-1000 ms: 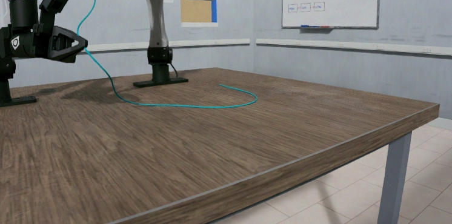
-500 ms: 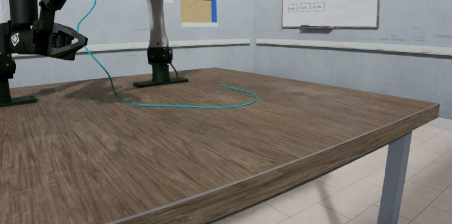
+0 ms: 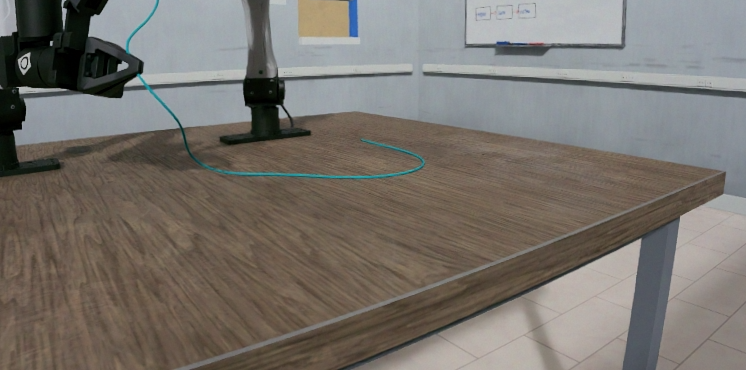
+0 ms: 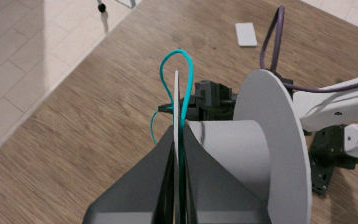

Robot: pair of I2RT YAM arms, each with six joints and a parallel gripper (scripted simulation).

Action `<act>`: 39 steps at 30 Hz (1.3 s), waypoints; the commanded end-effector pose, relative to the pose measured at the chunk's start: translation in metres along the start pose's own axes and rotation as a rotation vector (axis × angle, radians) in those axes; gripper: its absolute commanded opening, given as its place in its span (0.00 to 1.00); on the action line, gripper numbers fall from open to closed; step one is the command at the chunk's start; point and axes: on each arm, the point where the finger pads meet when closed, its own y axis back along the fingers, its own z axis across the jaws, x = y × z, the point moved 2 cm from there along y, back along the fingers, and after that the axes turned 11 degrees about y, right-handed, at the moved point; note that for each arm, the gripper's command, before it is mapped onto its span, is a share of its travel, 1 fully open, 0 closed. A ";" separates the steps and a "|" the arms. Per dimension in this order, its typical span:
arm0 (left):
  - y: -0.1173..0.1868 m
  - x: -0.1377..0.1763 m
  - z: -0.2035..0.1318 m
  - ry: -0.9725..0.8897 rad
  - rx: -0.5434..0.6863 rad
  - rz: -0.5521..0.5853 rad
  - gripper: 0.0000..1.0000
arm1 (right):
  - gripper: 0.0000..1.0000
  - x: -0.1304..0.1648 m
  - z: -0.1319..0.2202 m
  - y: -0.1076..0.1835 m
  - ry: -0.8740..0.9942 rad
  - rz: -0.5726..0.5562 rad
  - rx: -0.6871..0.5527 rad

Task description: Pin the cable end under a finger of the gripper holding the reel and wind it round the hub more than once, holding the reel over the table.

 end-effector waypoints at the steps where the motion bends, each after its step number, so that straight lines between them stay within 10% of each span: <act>1: 0.005 -0.013 0.000 -0.011 0.005 -0.057 0.00 | 0.00 -0.005 -0.004 0.007 -0.010 -0.005 0.002; 39: 0.005 -0.013 0.000 -0.011 0.005 -0.057 0.00 | 0.00 0.022 -0.035 0.174 -0.227 0.283 -0.095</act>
